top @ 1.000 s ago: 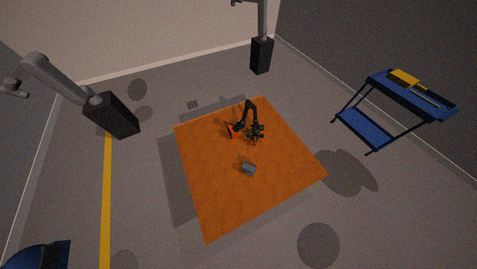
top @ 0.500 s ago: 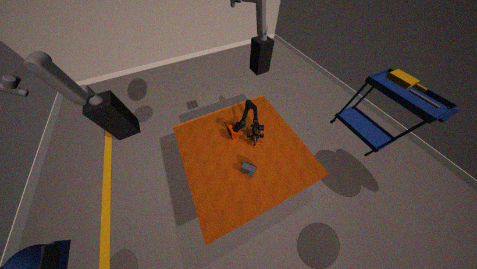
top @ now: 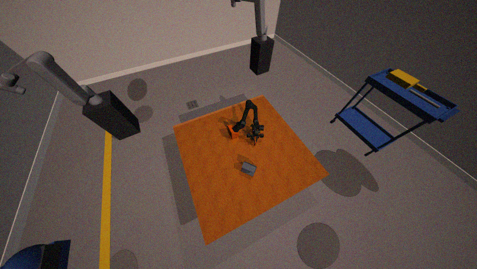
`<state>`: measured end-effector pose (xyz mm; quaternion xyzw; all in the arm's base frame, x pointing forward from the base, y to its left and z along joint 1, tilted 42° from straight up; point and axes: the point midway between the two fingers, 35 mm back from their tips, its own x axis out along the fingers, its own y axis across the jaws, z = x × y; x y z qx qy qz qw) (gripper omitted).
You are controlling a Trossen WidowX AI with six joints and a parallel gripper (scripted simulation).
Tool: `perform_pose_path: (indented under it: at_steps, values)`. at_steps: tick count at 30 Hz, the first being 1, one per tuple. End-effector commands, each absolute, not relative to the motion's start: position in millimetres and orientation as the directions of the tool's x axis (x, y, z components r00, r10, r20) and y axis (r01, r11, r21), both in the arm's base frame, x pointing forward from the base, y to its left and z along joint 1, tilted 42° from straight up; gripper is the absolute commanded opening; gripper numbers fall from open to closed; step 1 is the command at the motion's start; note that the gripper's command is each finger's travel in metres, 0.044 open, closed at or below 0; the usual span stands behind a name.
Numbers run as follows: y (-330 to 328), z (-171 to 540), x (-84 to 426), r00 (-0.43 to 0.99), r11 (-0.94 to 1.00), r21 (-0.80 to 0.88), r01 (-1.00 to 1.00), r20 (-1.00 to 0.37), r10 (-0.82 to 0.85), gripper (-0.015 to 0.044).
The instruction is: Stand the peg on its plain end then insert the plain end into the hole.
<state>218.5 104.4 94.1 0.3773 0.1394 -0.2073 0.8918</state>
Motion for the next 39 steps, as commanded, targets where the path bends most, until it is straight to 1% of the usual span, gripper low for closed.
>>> perform_pose_path:
  at_steps: [1,39]
  values:
    - [106.0,93.3,217.4,0.875,0.630,0.615,0.475,-0.405,-0.264,0.0049]
    - [110.3,93.1,209.9,0.881,0.603,0.644,0.471,-0.367,-0.297,0.0049]
